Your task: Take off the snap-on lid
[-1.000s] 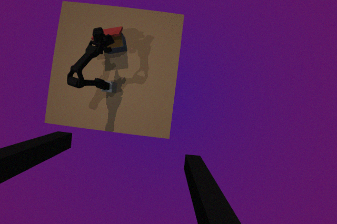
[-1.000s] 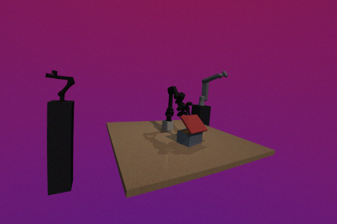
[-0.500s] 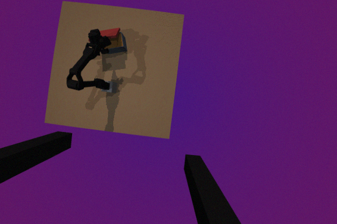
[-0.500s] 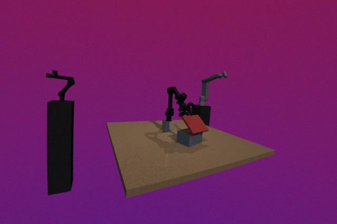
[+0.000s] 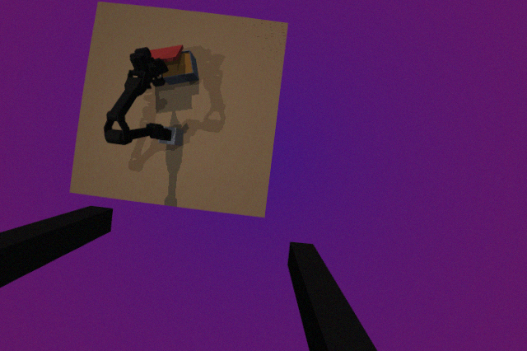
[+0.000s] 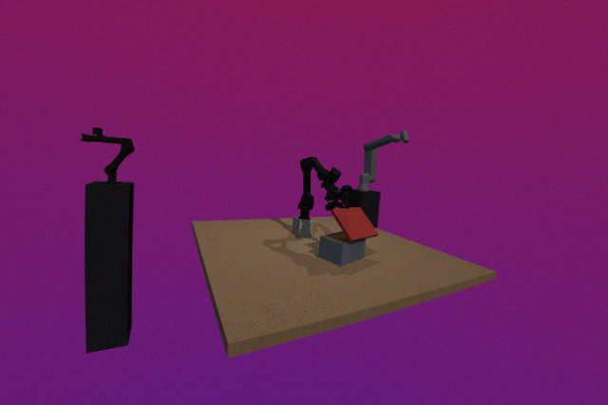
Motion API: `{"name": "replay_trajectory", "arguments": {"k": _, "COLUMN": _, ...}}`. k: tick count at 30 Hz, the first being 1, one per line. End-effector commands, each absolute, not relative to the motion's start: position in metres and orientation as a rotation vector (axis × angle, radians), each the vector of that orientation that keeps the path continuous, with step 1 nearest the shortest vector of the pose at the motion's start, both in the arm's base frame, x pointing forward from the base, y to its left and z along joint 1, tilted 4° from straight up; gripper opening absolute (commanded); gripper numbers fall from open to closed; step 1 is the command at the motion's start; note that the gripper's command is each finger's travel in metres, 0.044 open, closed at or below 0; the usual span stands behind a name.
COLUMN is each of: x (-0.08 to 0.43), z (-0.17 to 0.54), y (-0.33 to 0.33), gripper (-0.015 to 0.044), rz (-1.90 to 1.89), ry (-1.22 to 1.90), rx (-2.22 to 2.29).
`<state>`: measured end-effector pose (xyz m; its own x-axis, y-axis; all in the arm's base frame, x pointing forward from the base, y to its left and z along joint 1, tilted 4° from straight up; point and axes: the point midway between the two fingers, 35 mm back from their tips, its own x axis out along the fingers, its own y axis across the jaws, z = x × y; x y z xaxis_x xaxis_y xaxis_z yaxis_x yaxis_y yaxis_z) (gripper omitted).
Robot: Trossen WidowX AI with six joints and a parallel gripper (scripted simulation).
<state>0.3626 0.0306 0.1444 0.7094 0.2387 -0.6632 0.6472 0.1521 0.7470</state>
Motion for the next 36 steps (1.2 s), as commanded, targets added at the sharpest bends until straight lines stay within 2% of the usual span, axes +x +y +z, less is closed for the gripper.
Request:
{"name": "replay_trajectory", "arguments": {"k": 1, "x": 0.361, "z": 0.149, "y": 0.037, "gripper": 0.0000, "rz": -0.334, "ry": 0.774, "rx": 1.430}}
{"name": "replay_trajectory", "arguments": {"k": 36, "x": 0.333, "z": 0.152, "y": 0.102, "gripper": 0.0000, "rz": -0.333, "ry": 0.777, "rx": 1.436}}
